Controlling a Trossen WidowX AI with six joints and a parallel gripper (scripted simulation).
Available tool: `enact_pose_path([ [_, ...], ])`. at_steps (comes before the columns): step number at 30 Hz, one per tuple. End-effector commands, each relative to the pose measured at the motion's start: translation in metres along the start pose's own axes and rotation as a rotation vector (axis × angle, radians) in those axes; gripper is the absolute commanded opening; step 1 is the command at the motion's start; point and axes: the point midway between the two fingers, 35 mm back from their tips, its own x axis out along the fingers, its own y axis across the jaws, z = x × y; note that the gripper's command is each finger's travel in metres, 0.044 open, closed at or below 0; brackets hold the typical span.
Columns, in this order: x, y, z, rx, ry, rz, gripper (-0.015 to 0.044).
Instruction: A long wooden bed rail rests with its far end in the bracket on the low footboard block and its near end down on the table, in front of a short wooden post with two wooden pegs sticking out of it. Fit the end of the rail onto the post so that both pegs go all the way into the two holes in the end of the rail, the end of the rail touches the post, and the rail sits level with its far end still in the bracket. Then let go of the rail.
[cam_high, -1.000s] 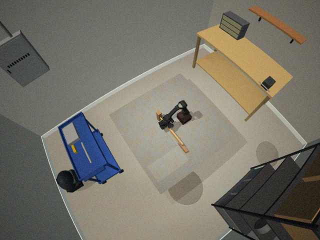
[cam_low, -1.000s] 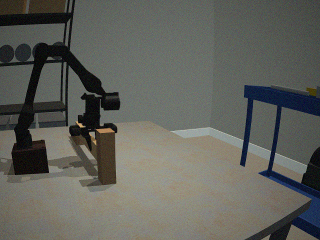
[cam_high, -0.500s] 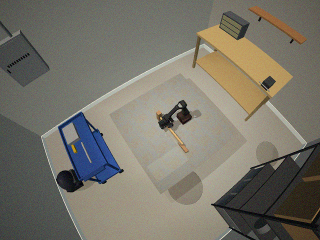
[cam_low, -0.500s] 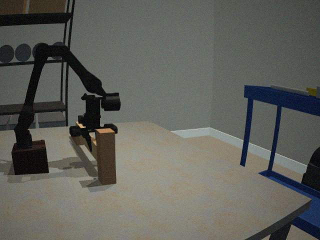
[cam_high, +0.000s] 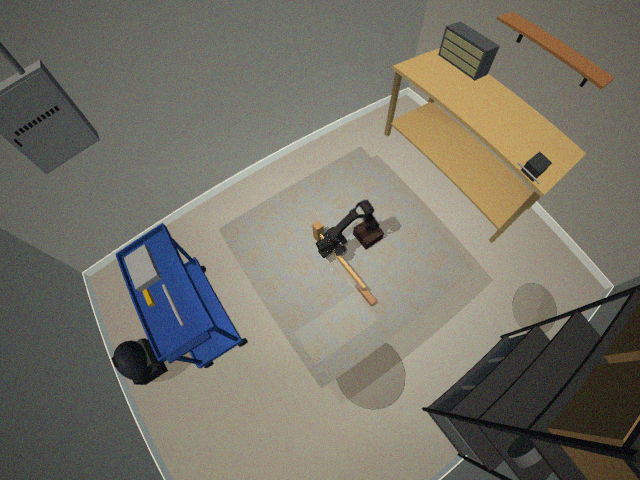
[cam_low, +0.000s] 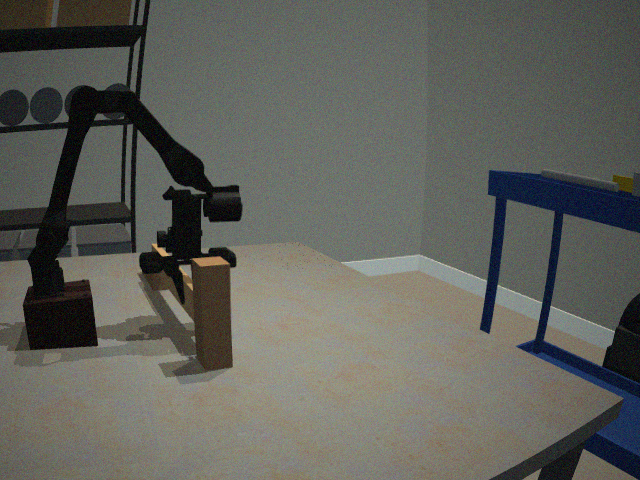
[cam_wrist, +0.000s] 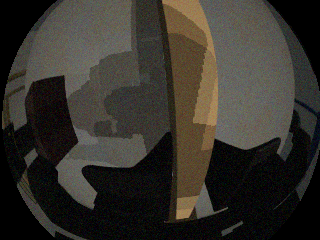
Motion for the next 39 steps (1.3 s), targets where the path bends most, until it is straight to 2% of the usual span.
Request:
enact_pose_path([
  [1,-0.0011,-0.0011,-0.0018,-0.002,0.001,-0.003,0.0],
  [39,-0.0017,-0.0011,-0.0089,-0.002,0.002,-0.003,0.0],
])
